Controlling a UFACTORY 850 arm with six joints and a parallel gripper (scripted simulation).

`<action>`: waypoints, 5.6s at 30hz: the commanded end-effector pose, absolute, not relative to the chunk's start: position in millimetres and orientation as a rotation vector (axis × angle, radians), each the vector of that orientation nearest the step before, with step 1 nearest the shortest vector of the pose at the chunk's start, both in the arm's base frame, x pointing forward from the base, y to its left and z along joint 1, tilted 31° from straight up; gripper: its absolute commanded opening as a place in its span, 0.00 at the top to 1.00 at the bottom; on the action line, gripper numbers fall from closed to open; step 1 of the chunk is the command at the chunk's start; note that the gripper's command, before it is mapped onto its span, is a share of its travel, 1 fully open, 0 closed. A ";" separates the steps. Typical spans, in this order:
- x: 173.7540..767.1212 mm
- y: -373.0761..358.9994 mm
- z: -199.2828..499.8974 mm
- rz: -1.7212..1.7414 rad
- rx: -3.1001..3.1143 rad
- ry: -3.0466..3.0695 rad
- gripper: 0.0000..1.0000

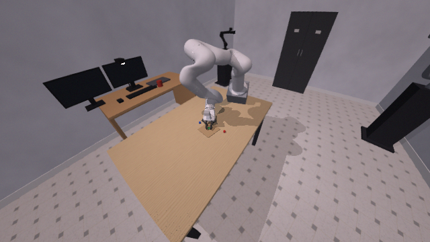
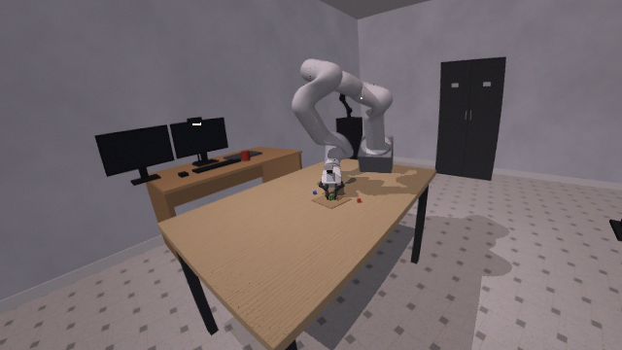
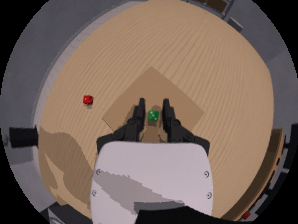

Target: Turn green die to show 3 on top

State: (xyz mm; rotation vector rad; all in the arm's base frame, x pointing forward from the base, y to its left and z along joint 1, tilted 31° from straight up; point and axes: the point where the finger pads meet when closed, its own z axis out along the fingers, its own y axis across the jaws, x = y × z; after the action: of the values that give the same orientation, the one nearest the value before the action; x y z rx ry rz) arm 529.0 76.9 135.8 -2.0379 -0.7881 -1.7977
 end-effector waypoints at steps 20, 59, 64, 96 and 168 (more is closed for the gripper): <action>529.0 76.8 136.2 -1.799 -2.037 -0.788 0.69; 489.2 48.9 144.2 -1.799 -2.037 -0.788 0.69; 488.6 49.1 144.4 -1.794 -2.037 -0.789 0.69; 461.6 108.2 176.6 -0.881 -2.371 -1.016 0.69; 457.1 48.3 288.0 -0.830 -2.815 -0.974 0.00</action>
State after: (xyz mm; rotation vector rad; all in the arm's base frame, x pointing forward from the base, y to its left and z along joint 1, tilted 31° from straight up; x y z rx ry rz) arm 456.7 48.3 287.0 -2.8130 -0.9742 -0.8342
